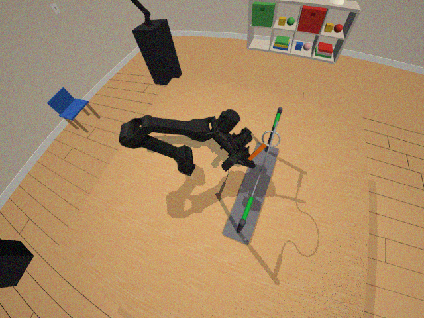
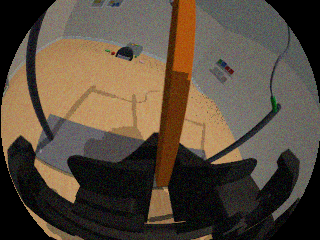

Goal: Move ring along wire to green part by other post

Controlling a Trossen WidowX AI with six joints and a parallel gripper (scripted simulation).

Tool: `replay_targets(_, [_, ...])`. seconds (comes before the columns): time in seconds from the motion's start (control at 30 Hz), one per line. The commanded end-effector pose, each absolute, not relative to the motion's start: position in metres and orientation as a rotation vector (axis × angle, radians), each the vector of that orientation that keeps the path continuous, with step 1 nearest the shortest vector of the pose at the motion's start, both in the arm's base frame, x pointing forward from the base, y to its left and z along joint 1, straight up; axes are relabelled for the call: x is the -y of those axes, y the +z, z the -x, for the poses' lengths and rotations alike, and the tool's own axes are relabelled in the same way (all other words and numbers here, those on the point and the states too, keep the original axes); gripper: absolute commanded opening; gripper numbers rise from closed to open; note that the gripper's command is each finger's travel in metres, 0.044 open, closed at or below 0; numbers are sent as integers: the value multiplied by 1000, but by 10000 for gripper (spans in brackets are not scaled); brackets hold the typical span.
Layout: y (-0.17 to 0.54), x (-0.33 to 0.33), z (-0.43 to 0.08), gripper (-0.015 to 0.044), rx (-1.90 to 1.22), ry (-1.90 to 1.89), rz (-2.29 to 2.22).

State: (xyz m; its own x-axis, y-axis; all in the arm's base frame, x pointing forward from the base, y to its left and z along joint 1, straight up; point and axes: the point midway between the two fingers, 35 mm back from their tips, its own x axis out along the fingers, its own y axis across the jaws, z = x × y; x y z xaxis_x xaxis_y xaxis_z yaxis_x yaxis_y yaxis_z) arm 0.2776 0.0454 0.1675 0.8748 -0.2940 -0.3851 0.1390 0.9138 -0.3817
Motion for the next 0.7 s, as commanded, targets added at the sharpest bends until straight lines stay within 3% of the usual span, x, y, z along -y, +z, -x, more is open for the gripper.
replay_targets(0.0, [164,-60,-279,-150,-456,-209,264])
replay_targets(0.67, [159,-111,-281,-150,-464,-152,24])
